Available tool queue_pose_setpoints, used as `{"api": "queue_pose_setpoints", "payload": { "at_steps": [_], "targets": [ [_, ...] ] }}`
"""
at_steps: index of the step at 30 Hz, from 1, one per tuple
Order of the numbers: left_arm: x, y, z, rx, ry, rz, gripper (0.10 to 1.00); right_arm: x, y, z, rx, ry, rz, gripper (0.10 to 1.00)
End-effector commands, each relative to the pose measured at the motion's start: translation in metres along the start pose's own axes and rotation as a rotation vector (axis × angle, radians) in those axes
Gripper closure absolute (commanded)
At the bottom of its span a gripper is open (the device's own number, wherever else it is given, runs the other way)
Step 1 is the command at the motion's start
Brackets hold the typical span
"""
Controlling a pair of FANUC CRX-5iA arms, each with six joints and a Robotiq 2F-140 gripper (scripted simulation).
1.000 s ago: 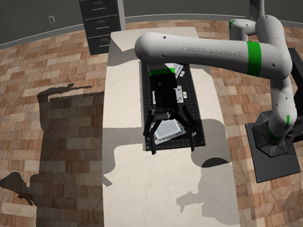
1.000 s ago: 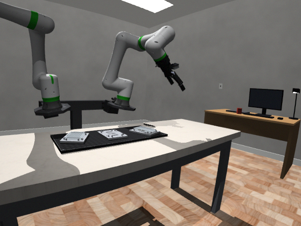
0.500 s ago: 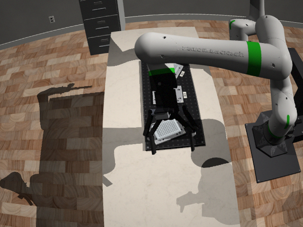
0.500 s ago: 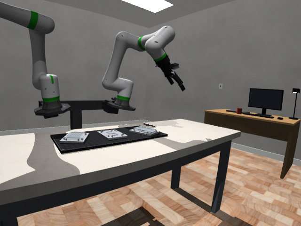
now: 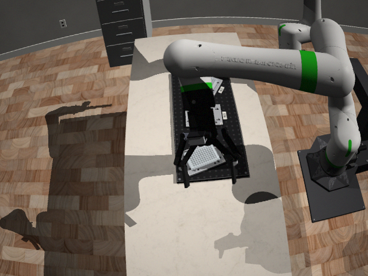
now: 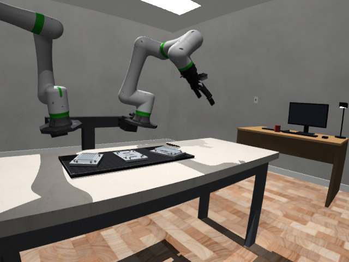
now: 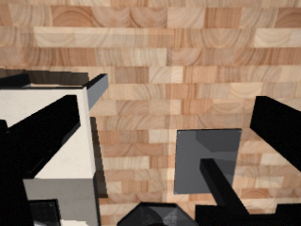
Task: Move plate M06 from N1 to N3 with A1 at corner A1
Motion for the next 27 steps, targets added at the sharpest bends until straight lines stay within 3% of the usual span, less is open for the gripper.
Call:
{"api": "queue_pose_setpoints", "payload": {
  "at_steps": [1, 15, 17, 19, 21, 27],
  "targets": [
    [0.000, 0.001, -0.001, -0.001, 0.002, 0.001, 0.098, 0.000, 0.001, 0.000, 0.002, 0.000, 0.001, 0.098],
    [0.003, 0.003, 0.004, -0.007, -0.014, 0.007, 0.098, 0.000, 0.001, 0.000, 0.002, 0.000, 0.001, 0.098],
    [0.017, 0.018, 0.034, -0.042, -0.102, 0.042, 0.098, 0.000, 0.001, 0.000, 0.002, 0.000, 0.001, 0.098],
    [0.017, 0.018, 0.034, -0.042, -0.102, 0.042, 0.098, 0.000, 0.001, 0.000, 0.002, 0.000, 0.001, 0.098],
    [0.034, 0.041, 0.080, -0.111, -0.290, 0.119, 0.098, 0.000, 0.001, 0.000, 0.002, 0.000, 0.001, 0.098],
    [0.047, 0.071, 0.134, -0.187, -0.522, 0.220, 0.098, 0.000, 0.001, 0.000, 0.002, 0.000, 0.001, 0.098]
  ]
}}
Point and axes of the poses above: on each arm, the point where the finger pads meet when closed, its own y axis back along the fingers, its own x axis across the jaws, z = x × y, the point moved 2 cm from there along y, back along the fingers, and after that the axes turned 12 degrees about y, right-handed, at the moved point
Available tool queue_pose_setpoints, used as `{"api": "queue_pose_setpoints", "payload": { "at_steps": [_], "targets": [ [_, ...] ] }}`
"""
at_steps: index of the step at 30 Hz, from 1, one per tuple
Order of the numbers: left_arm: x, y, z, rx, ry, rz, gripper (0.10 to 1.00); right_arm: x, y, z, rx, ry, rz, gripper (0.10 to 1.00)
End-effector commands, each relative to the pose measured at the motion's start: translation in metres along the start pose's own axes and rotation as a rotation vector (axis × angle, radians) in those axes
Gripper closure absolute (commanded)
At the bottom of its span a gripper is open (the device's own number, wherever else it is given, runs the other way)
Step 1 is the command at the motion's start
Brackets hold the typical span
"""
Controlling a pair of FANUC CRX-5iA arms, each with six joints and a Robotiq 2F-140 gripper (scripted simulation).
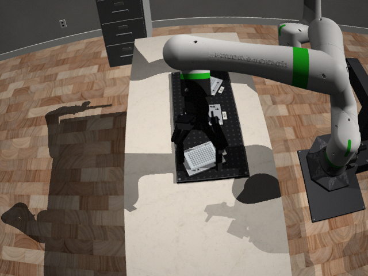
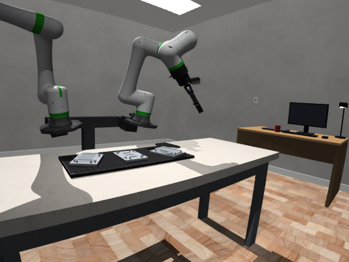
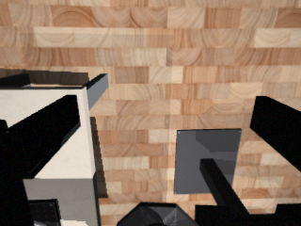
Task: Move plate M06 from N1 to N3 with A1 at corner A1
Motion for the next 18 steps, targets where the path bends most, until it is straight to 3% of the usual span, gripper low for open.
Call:
{"api": "queue_pose_setpoints", "payload": {
  "at_steps": [1, 7, 9, 10, 18],
  "targets": [
    [0.038, 0.021, 0.051, -0.088, -0.242, 0.105, 0.098, 0.000, 0.001, 0.000, 0.002, 0.000, 0.001, 0.098],
    [0.075, 0.046, 0.110, -0.120, -0.350, 0.154, 0.098, 0.000, 0.001, 0.000, 0.002, 0.000, 0.001, 0.098],
    [0.075, 0.046, 0.110, -0.120, -0.350, 0.154, 0.098, 0.000, 0.001, 0.000, 0.002, 0.000, 0.001, 0.098],
    [0.090, 0.060, 0.142, -0.150, -0.458, 0.205, 0.098, 0.000, 0.001, 0.000, 0.002, 0.000, 0.001, 0.098],
    [0.123, 0.097, 0.225, -0.202, -0.670, 0.309, 0.098, 0.000, 0.001, 0.000, 0.002, 0.000, 0.001, 0.098]
  ]
}}
Point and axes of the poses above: on each arm, the point where the finger pads meet when closed, its own y axis back along the fingers, its own x axis across the jaws, z = x × y, the point moved 2 cm from there along y, back along the fingers, and after that the axes turned 12 degrees about y, right-handed, at the moved point
